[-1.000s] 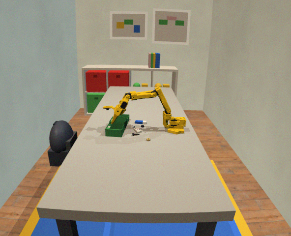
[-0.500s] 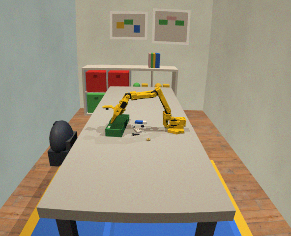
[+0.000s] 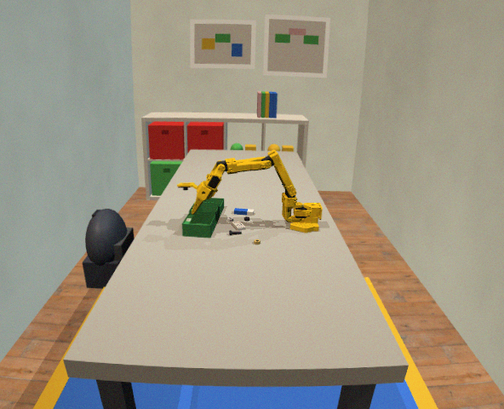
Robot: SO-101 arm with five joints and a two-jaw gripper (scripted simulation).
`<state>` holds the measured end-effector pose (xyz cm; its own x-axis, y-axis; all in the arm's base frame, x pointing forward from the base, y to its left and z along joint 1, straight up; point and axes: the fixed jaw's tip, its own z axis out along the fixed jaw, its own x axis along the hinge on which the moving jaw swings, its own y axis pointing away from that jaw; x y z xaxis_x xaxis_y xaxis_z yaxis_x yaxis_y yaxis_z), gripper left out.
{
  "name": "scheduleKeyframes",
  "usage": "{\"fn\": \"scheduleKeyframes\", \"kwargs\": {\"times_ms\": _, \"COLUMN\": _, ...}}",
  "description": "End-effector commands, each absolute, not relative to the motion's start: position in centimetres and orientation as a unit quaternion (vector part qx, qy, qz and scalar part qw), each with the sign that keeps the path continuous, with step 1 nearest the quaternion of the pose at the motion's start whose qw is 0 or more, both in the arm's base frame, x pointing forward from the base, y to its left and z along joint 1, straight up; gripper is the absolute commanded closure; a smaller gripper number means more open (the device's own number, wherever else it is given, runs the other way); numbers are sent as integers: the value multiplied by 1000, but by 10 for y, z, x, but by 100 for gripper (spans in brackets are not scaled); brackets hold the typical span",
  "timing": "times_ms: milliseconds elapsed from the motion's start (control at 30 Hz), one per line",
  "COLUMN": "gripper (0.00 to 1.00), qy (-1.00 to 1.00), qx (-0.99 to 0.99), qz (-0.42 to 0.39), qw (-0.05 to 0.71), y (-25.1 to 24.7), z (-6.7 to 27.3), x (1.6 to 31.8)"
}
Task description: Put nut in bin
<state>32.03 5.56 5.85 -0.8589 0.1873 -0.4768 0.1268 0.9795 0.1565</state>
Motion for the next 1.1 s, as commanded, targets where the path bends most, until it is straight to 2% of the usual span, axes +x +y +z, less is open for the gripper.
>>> {"fn": "scheduleKeyframes", "kwargs": {"times_ms": 0, "gripper": 0, "qy": 951, "qx": 78, "qz": 72, "qw": 290, "y": 61, "z": 77, "x": 329}}
{"fn": "scheduleKeyframes", "kwargs": {"times_ms": 767, "gripper": 0, "qy": 950, "qx": 78, "qz": 72, "qw": 292, "y": 61, "z": 78, "x": 329}}
{"fn": "scheduleKeyframes", "kwargs": {"times_ms": 1067, "gripper": 0, "qy": 938, "qx": 77, "qz": 81, "qw": 328, "y": 61, "z": 102, "x": 331}}
